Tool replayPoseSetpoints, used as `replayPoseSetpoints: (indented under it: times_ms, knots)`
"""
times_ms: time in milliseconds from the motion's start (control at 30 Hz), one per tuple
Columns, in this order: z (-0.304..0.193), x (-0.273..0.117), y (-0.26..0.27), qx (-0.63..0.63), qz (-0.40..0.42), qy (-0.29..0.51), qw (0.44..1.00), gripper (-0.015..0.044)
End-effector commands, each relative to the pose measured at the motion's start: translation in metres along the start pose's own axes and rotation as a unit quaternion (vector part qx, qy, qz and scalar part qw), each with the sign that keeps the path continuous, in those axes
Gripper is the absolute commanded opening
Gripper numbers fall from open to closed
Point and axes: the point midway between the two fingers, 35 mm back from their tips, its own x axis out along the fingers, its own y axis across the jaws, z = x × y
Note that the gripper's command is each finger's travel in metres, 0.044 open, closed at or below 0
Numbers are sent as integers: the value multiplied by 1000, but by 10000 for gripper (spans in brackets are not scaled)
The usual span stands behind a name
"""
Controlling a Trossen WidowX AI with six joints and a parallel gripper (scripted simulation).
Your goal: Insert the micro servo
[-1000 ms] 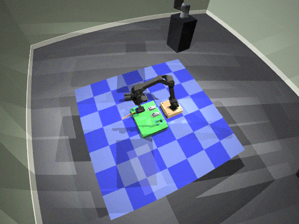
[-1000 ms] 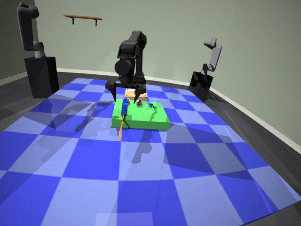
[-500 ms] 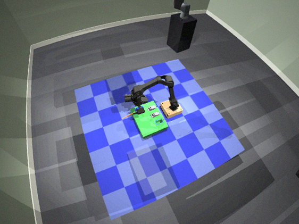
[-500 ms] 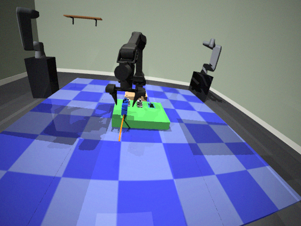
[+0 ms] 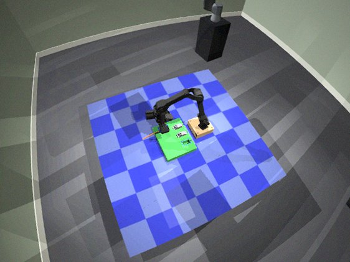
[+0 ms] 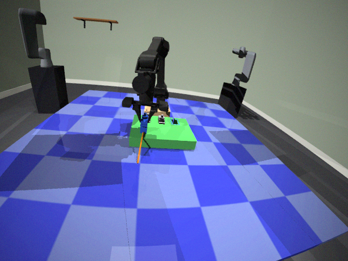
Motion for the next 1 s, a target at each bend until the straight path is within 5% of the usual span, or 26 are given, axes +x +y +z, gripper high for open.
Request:
replayPoseSetpoints:
  times_ms: [0,967]
  knots:
    - [0,-4,0,-1,-1,1,1000,13]
    - [37,-29,5,-44,-1,-1,999,0]
